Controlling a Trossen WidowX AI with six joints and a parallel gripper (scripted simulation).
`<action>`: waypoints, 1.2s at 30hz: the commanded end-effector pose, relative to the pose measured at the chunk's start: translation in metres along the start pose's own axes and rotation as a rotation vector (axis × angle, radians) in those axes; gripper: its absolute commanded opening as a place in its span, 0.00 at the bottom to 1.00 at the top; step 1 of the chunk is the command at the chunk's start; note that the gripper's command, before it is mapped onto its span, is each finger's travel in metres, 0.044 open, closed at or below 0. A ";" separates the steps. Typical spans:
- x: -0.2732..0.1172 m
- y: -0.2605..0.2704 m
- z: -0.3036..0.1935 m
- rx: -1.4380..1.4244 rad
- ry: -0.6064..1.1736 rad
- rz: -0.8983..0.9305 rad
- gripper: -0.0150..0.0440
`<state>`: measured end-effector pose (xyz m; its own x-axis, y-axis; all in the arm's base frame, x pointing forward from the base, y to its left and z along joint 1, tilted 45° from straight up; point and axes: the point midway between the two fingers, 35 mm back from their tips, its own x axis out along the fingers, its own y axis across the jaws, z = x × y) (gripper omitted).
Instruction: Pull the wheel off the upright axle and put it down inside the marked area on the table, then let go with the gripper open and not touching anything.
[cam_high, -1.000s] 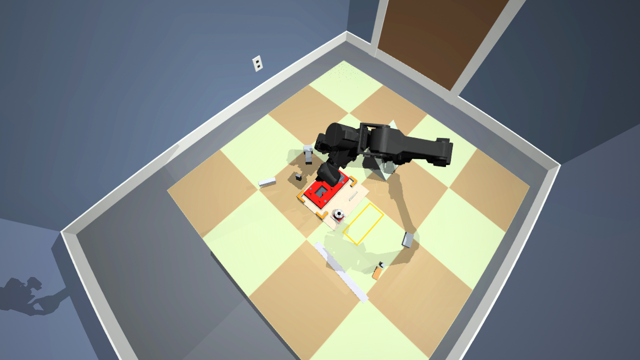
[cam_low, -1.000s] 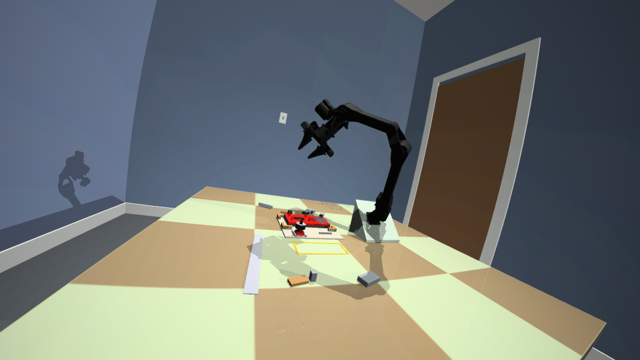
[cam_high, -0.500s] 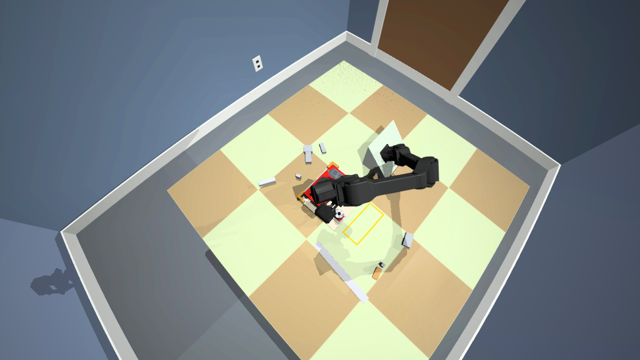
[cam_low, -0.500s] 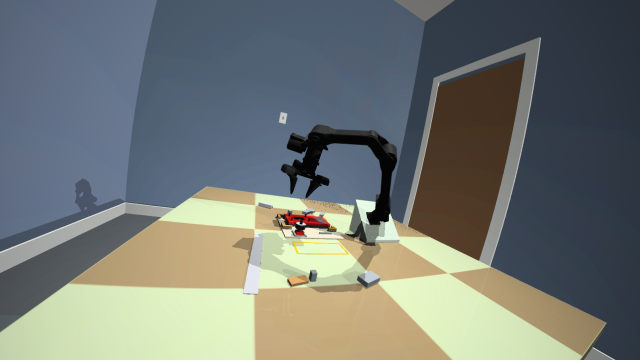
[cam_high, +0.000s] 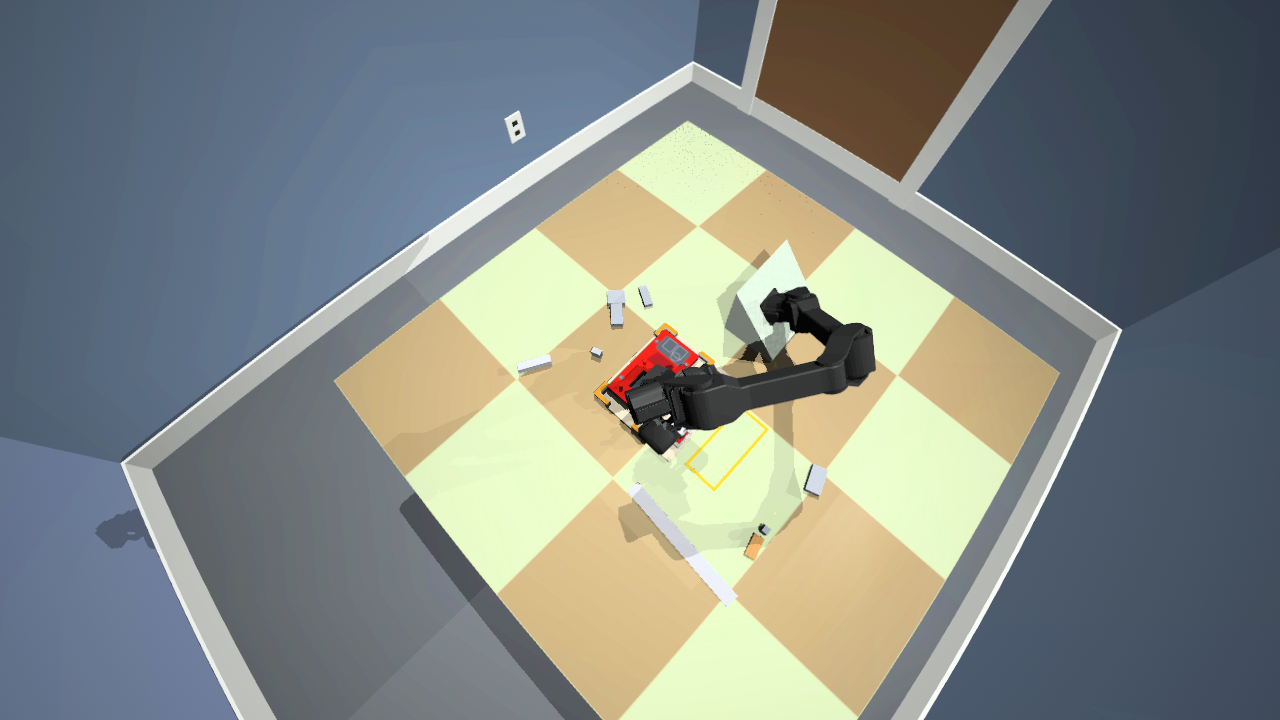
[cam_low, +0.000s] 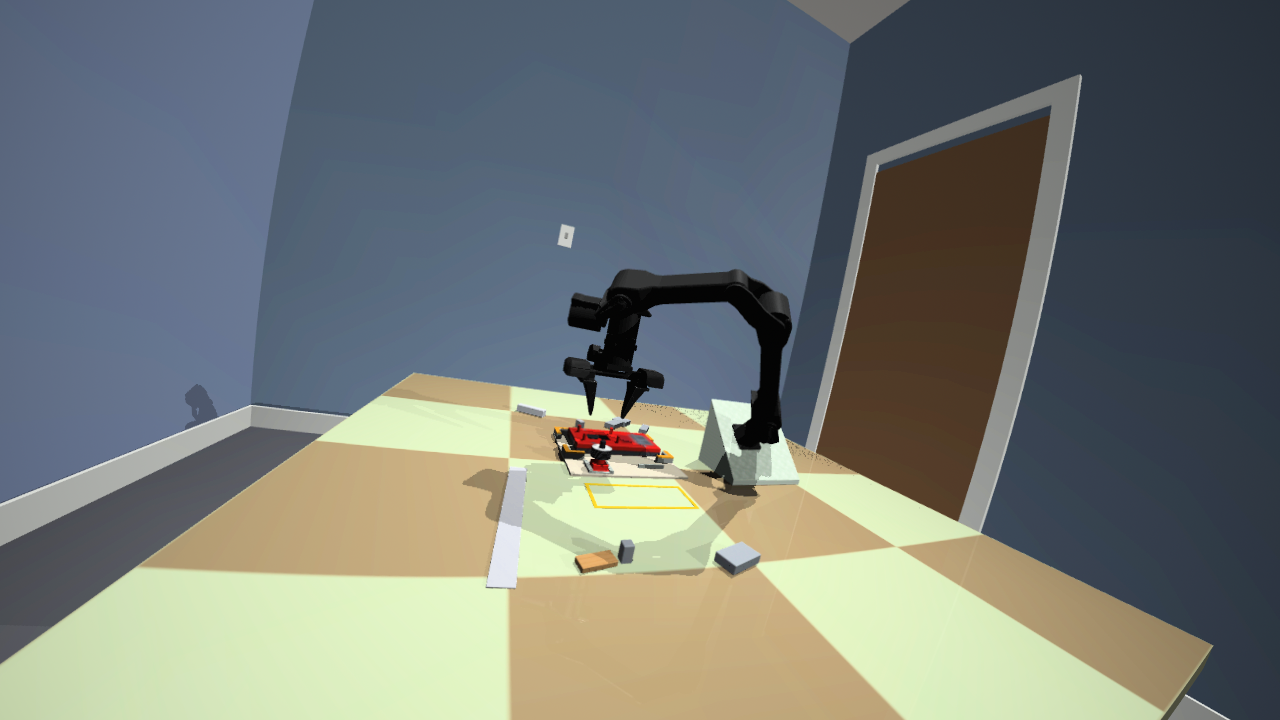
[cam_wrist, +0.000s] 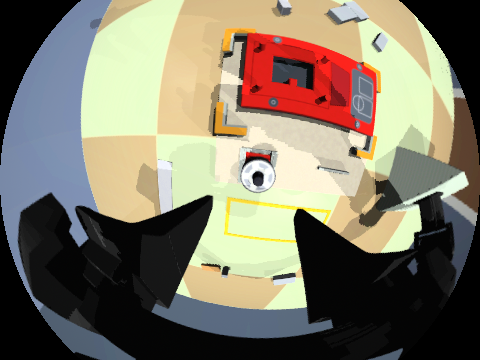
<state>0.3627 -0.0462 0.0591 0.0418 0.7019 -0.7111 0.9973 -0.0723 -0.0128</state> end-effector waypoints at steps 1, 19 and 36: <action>0.000 -0.006 0.000 -0.001 0.001 0.003 0.76; 0.074 -0.004 0.000 -0.002 0.004 0.004 0.76; 0.071 -0.005 -0.001 -0.008 0.001 -0.006 0.45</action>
<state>0.3615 0.0047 0.0088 0.0377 0.7026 -0.7106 0.9978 -0.0646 -0.0110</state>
